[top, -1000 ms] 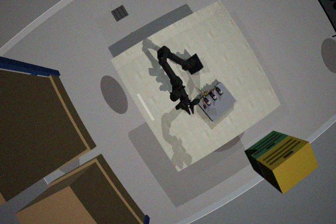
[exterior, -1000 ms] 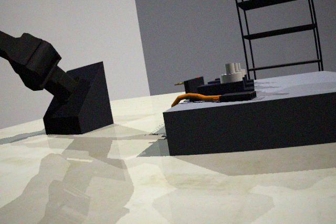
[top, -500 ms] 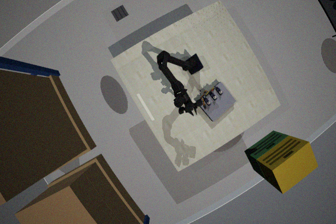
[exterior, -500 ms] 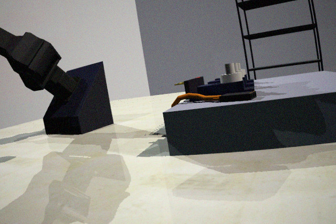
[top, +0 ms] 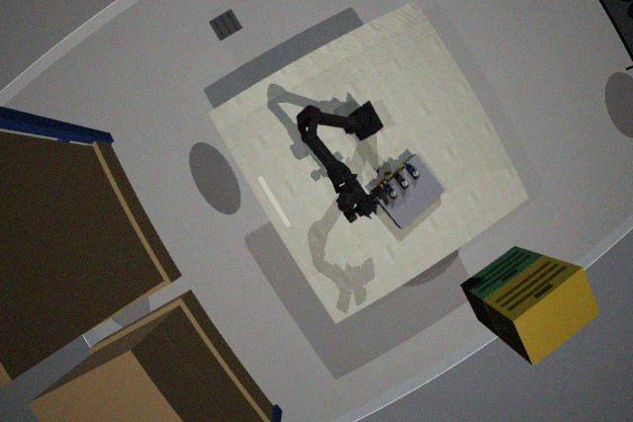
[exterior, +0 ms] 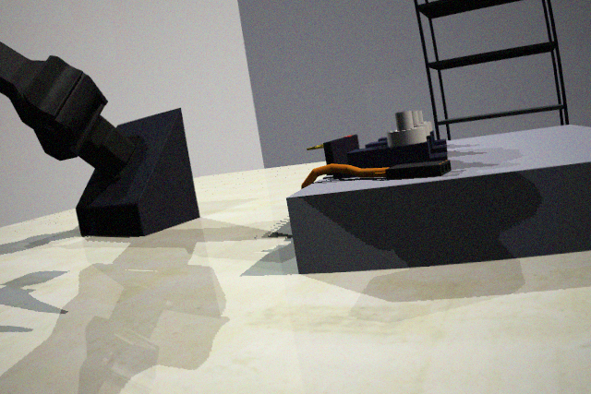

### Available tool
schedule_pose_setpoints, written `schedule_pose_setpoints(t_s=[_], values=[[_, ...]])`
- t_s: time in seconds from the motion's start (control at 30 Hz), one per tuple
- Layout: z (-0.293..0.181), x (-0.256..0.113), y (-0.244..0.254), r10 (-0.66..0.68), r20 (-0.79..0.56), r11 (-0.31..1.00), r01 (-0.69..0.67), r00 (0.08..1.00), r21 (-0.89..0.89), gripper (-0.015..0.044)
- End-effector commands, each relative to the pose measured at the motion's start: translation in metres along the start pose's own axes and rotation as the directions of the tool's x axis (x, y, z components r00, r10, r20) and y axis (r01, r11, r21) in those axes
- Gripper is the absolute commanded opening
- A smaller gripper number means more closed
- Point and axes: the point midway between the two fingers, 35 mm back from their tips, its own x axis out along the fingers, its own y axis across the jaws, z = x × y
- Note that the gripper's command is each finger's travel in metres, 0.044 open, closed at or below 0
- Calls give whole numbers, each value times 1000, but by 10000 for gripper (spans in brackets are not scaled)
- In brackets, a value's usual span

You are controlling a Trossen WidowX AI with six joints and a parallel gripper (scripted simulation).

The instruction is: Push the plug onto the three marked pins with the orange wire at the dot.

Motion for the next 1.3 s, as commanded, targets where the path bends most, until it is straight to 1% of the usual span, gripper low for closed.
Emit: schedule_pose_setpoints(t_s=[0.0, 0.3, 0.6, 0.93, 1.27], values=[[-3, 8, 5, 24, -53, 994, -30, 998, -110, 115], [-10, 23, 18, 75, -166, 935, -127, 983, -331, 115], [-18, 36, 30, 115, -277, 812, -250, 954, -527, 115], [-28, 49, 44, 145, -396, 604, -398, 907, -690, 115], [-37, 59, 58, 158, -507, 334, -529, 847, -780, 115]])
